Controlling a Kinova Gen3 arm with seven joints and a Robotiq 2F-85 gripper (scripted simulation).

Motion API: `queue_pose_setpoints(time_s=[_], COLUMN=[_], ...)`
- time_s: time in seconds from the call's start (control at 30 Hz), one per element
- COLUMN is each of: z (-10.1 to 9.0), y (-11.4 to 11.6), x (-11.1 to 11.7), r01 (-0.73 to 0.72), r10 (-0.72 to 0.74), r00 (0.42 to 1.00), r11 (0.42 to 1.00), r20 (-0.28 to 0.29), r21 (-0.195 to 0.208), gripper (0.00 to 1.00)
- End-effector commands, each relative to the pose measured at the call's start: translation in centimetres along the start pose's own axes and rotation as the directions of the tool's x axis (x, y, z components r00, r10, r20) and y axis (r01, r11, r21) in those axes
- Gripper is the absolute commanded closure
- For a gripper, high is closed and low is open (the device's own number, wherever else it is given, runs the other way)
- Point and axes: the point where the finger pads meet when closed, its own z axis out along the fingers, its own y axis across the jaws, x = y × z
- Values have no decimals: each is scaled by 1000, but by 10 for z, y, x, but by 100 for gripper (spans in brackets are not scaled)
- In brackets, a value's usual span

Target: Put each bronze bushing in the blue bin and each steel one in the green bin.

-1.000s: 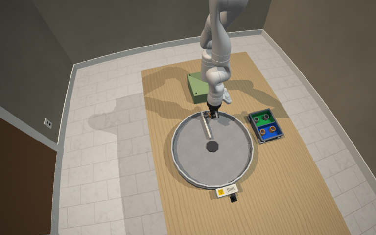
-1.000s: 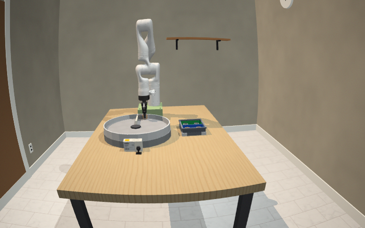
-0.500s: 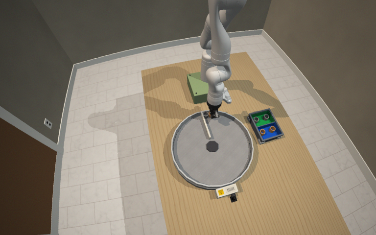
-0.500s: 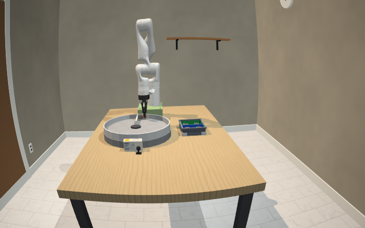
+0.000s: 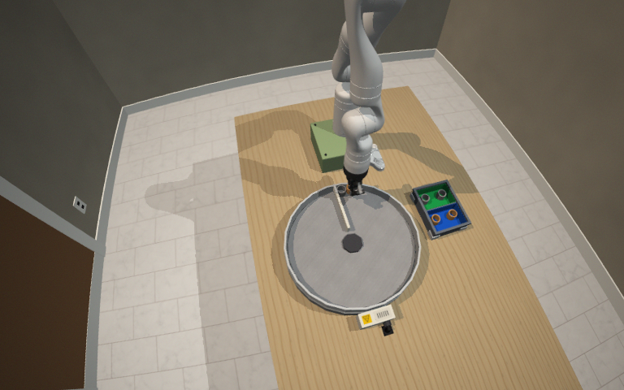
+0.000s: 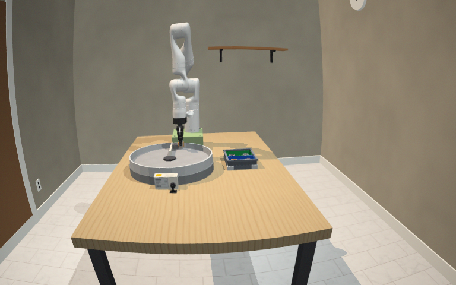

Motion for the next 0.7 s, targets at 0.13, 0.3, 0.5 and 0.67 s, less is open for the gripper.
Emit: queue_pose_setpoints(time_s=[0.13,0.3,0.5,0.67], z=[-1,-4,-6,-7], y=[0,0,0,0], x=[0,0,-1,-1], r01=[-1,-1,-2,-2], r10=[1,1,2,2], r00=[1000,1000,1000,1000], r11=[1000,1000,1000,1000], r20=[1,1,1,1], r21=[-2,-2,-2,-2], gripper=[100,100,100,100])
